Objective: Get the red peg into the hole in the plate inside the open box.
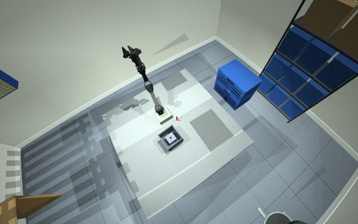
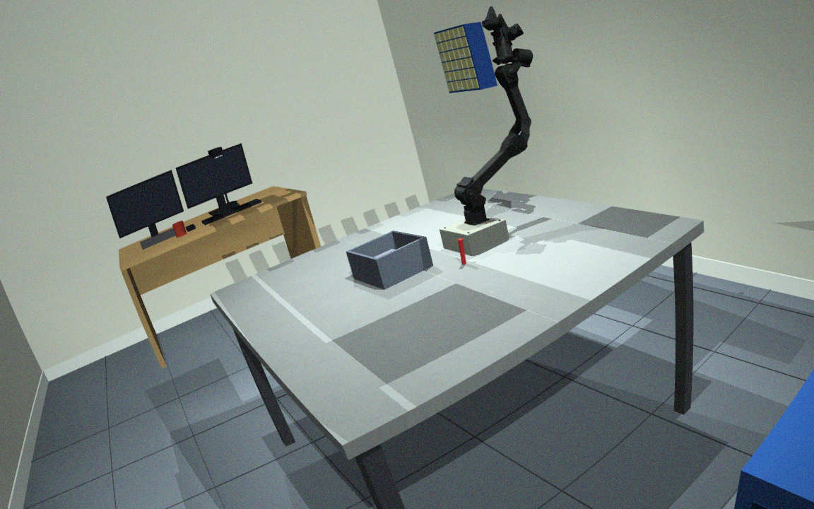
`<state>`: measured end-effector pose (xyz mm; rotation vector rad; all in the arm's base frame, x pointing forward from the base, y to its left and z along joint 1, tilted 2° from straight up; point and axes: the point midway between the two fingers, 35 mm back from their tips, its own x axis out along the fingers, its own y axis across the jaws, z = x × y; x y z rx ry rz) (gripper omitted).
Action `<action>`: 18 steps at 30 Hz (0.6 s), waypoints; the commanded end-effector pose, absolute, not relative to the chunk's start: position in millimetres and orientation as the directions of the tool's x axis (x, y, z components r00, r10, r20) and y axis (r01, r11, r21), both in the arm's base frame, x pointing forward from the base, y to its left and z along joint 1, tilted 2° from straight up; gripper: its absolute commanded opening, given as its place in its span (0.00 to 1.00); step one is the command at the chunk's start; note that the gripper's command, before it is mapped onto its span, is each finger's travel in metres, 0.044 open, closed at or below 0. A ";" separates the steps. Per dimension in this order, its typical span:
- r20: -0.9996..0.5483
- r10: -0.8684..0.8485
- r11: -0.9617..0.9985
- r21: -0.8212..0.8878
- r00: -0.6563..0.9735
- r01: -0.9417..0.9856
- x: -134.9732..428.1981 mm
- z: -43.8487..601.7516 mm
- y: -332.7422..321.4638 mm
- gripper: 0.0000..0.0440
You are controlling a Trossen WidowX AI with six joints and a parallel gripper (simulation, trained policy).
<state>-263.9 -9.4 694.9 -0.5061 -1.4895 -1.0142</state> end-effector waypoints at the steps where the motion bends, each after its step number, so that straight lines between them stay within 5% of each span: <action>1: 0.951 -0.249 0.531 0.292 -0.182 0.795 -256.1 695.8 -12.0 0.95; 18: 0.857 -0.380 0.744 0.060 0.347 0.666 -52.9 690.4 -51.9 1.00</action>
